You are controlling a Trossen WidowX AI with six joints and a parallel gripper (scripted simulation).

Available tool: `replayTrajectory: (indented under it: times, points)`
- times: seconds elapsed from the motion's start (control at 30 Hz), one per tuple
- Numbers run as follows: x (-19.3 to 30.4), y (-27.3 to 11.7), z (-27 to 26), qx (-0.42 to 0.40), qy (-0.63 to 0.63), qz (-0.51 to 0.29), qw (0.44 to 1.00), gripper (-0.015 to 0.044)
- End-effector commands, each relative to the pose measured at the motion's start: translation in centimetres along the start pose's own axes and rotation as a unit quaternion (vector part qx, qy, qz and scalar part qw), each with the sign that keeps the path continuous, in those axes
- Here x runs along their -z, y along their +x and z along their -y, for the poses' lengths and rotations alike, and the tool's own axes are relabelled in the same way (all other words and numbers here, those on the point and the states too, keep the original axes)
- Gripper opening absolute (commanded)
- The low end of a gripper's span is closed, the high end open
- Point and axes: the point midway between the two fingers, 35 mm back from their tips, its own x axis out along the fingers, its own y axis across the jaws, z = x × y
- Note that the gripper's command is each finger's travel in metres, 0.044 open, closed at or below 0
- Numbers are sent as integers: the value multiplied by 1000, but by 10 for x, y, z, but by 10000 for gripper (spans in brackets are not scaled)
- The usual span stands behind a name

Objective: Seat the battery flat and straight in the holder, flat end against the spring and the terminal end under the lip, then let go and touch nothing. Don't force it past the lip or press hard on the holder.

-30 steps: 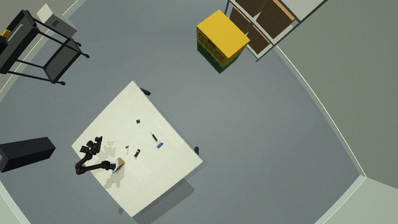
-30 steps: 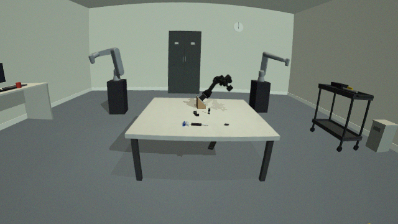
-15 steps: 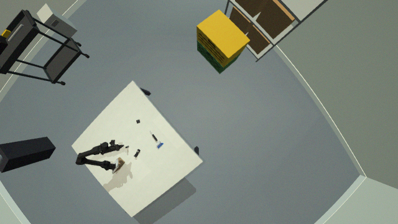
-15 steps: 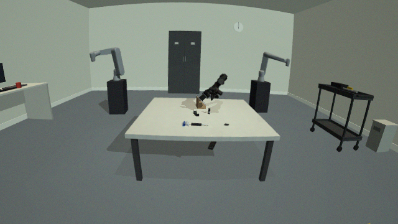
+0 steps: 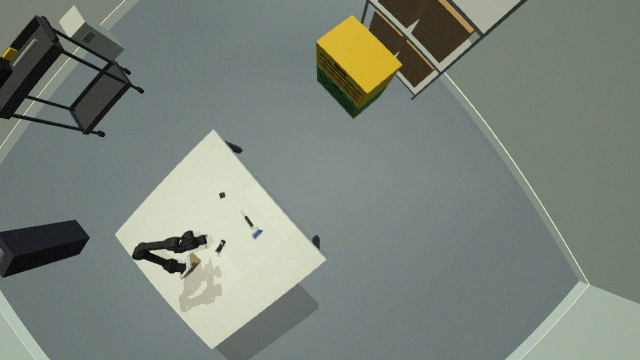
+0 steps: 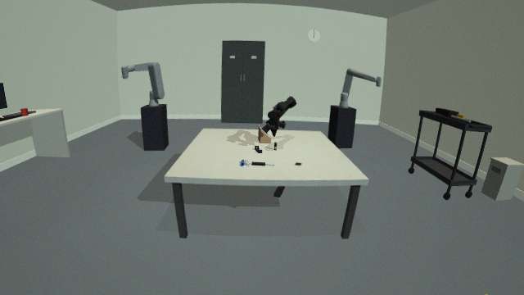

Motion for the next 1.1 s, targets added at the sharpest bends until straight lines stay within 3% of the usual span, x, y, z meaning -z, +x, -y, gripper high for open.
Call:
replayTrajectory:
  times: [0.0,0.4,1.07]
  points:
    - [-2,3,0,-5,-4,5,1000,0]
    - [-4,79,-1,-6,-5,7,1000,0]
    - [-5,79,-29,-6,-5,7,1000,0]
